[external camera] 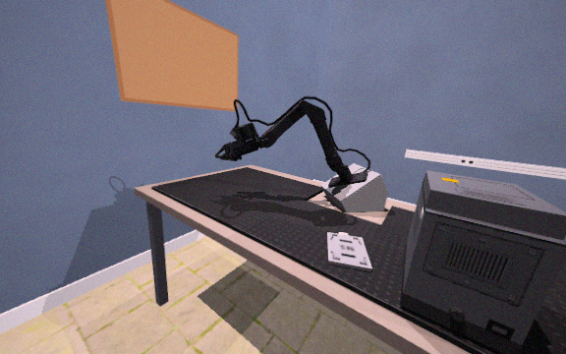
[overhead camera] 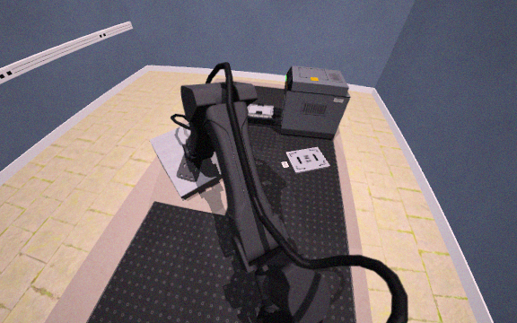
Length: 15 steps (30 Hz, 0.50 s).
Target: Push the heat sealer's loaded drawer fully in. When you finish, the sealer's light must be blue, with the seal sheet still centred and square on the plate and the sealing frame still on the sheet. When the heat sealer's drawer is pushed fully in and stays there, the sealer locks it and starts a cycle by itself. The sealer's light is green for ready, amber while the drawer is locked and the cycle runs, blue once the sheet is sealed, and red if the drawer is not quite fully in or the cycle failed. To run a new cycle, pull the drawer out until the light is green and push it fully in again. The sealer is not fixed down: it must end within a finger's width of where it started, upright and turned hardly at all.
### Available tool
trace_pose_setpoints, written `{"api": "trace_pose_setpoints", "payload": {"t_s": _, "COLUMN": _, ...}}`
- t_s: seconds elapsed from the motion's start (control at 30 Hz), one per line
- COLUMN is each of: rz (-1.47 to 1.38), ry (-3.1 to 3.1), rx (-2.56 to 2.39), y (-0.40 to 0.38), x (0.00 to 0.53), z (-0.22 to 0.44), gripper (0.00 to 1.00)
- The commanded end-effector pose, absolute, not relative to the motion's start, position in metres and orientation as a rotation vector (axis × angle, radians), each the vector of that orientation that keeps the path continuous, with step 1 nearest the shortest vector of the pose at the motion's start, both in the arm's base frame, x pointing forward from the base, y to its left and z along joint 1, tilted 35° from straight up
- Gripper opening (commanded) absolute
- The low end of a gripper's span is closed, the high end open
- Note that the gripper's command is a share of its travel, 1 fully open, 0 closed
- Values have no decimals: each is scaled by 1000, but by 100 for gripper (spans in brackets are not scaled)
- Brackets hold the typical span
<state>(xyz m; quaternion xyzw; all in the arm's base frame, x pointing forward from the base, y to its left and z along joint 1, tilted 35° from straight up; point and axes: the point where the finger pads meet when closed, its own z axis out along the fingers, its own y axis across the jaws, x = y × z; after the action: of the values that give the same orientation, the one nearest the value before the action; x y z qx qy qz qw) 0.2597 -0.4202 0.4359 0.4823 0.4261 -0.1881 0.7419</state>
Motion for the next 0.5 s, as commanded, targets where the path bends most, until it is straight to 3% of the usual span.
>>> {"api": "trace_pose_setpoints", "payload": {"t_s": 0.0, "rz": -424, "ry": 919, "rx": 1029, "y": -414, "x": 272, "z": 450, "gripper": 45}}
{"api": "trace_pose_setpoints", "payload": {"t_s": 0.1, "rz": -414, "ry": 936, "rx": 1010, "y": -407, "x": 263, "z": 462, "gripper": 45}}
{"api": "trace_pose_setpoints", "payload": {"t_s": 0.47, "rz": -367, "ry": 1022, "rx": 1005, "y": -393, "x": 312, "z": 435, "gripper": 45}}
